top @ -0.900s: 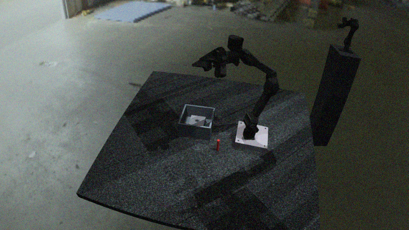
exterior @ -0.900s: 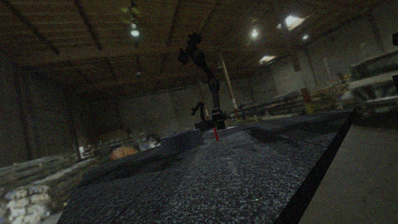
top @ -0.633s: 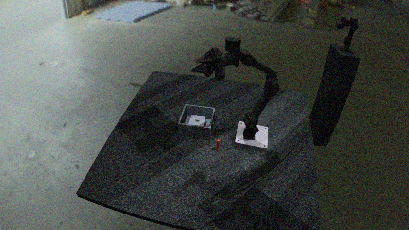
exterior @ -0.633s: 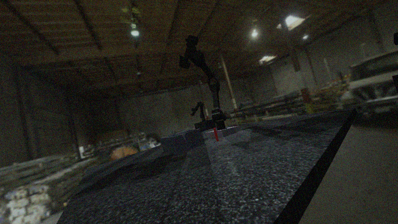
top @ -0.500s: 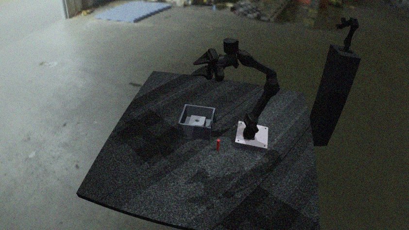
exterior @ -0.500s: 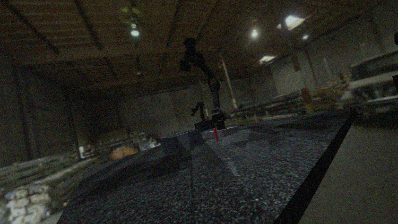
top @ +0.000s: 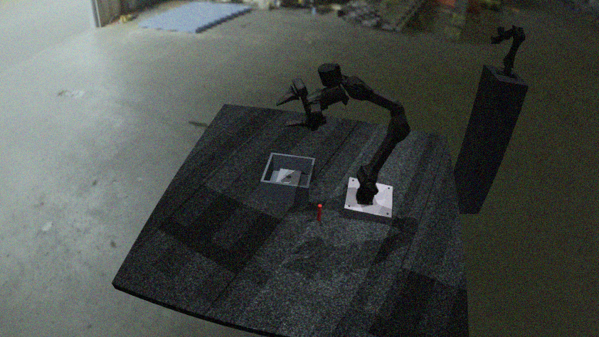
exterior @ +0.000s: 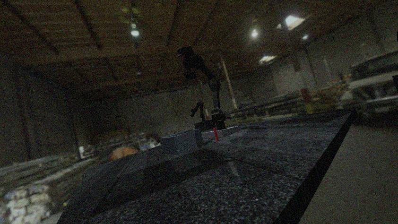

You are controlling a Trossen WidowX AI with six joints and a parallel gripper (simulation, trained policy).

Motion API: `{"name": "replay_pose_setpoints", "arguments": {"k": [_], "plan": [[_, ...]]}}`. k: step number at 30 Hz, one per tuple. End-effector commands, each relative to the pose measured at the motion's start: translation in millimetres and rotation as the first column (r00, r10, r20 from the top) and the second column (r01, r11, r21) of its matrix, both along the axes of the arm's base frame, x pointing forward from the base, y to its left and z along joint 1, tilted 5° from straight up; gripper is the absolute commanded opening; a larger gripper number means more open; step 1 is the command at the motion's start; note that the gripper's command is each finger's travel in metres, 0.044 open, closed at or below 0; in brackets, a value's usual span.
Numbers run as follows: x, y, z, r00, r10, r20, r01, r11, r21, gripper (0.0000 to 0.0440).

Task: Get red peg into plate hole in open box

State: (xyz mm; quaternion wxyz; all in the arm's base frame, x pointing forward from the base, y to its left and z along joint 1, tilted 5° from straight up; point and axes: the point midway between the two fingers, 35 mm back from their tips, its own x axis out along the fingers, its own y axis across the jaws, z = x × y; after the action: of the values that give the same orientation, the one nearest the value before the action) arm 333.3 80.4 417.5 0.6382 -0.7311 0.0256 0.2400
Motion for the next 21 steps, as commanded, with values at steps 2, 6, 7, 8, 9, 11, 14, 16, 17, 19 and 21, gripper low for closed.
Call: {"name": "replay_pose_setpoints", "arguments": {"k": [2,6,7,8,9,11,14,16,17,19,21], "plan": [[-2.1,-7.1,-12.1,0.995,-0.068,-0.071,0.073,0.995,0.069,0.0440],[-4.1,-12.2,-28.0,0.978,-0.132,-0.161,0.155,0.978,0.141,0.0440],[-4.7,-13.4,-31.9,0.972,-0.147,-0.184,0.177,0.971,0.158,0.0440],[-5.3,-14.5,-35.9,0.965,-0.162,-0.207,0.199,0.964,0.174,0.0440],[-6.0,-15.6,-39.8,0.957,-0.177,-0.229,0.222,0.957,0.189,0.0440],[-7.5,-17.7,-47.7,0.939,-0.205,-0.275,0.268,0.938,0.218,0.0440],[-10.1,-20.5,-59.5,0.907,-0.244,-0.343,0.340,0.906,0.254,0.0440],[-12.1,-22.2,-67.3,0.882,-0.268,-0.387,0.388,0.880,0.275,0.0440],[-13.1,-22.9,-71.2,0.869,-0.280,-0.409,0.412,0.866,0.284,0.0440],[-15.3,-24.4,-78.9,0.839,-0.301,-0.453,0.461,0.835,0.299,0.0440],[-17.6,-25.7,-86.6,0.807,-0.321,-0.495,0.510,0.802,0.311,0.0440]]}}
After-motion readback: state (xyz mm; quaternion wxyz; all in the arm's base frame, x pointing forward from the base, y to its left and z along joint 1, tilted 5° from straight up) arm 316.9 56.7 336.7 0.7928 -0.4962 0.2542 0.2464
